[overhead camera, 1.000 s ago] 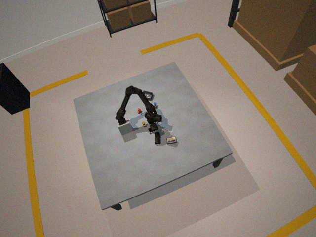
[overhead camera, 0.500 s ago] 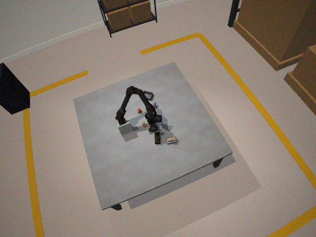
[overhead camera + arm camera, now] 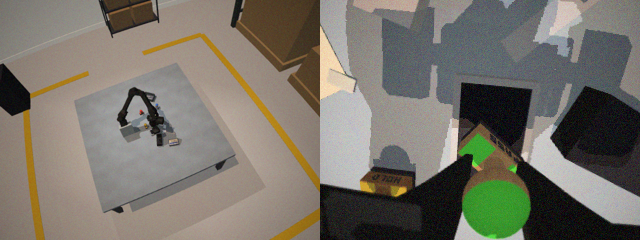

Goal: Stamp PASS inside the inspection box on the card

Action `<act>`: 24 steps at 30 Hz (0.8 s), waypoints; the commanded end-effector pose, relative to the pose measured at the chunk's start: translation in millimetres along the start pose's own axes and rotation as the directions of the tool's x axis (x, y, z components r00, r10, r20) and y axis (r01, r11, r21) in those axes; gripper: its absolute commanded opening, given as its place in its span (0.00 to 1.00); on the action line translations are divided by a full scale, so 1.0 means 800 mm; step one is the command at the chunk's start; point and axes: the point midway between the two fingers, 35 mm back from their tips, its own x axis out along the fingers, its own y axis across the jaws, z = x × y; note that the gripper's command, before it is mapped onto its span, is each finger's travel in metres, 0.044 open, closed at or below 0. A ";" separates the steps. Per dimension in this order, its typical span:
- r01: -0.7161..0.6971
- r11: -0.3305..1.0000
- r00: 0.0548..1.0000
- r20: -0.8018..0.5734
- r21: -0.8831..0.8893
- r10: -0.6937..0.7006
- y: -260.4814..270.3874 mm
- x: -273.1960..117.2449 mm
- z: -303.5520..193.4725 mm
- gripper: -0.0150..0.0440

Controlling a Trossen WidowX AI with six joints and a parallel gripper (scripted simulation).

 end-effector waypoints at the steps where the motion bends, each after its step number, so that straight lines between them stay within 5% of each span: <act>1: -0.003 1.000 1.000 0.001 0.003 0.003 0.000 0.005 0.000 0.25; 24: -0.005 1.000 1.000 0.001 0.002 0.005 0.002 0.021 -0.002 0.25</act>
